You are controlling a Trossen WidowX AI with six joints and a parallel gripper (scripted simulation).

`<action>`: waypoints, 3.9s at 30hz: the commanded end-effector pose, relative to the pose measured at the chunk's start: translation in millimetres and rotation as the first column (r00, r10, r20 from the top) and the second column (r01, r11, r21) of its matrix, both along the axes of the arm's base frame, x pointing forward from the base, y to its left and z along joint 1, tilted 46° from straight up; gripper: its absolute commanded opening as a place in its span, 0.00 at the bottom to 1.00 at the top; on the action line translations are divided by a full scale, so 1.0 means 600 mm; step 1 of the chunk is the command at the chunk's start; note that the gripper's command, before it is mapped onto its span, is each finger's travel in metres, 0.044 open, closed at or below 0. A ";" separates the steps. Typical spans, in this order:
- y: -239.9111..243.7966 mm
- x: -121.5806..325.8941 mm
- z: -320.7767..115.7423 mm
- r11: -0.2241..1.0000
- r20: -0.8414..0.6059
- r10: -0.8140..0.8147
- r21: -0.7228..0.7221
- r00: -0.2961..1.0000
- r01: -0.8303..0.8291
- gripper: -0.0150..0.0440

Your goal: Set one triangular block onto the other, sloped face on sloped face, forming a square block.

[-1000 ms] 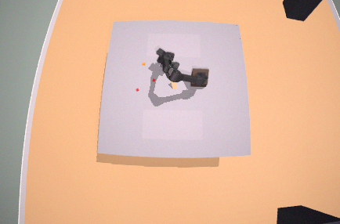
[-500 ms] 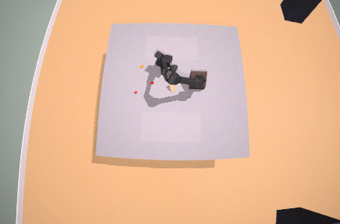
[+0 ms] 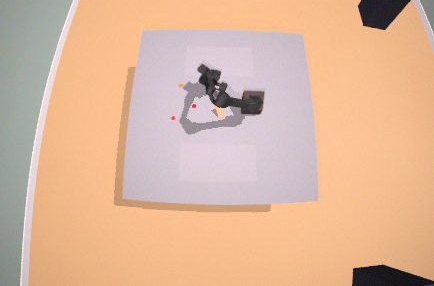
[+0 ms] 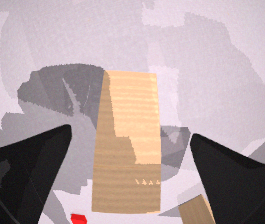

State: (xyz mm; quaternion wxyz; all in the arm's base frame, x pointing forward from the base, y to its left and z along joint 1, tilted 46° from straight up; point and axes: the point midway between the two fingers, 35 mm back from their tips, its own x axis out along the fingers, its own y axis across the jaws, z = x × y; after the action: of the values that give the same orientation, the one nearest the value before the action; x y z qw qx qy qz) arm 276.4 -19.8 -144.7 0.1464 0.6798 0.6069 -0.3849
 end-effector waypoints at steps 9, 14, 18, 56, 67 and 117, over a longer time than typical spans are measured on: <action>-0.066 0.013 0.054 1.000 0.031 -0.025 -0.017 0.999 0.026 1.00; -0.062 0.014 0.057 0.999 0.076 0.044 -0.031 0.996 -0.042 1.00; -0.042 0.019 0.073 0.906 0.293 0.423 -0.143 0.857 -0.398 1.00; 0.021 0.052 0.162 -0.608 0.244 -0.132 -0.785 -0.961 -0.116 1.00; 0.024 0.046 0.133 -0.608 0.248 -0.140 -0.785 -0.959 -0.115 1.00; 0.041 0.014 0.004 -0.608 0.245 -0.133 -0.786 -0.960 -0.117 1.00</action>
State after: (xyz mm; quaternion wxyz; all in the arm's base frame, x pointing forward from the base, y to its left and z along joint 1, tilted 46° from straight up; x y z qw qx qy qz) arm 288.5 3.7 -137.2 -0.5134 0.3539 -0.5858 -0.5177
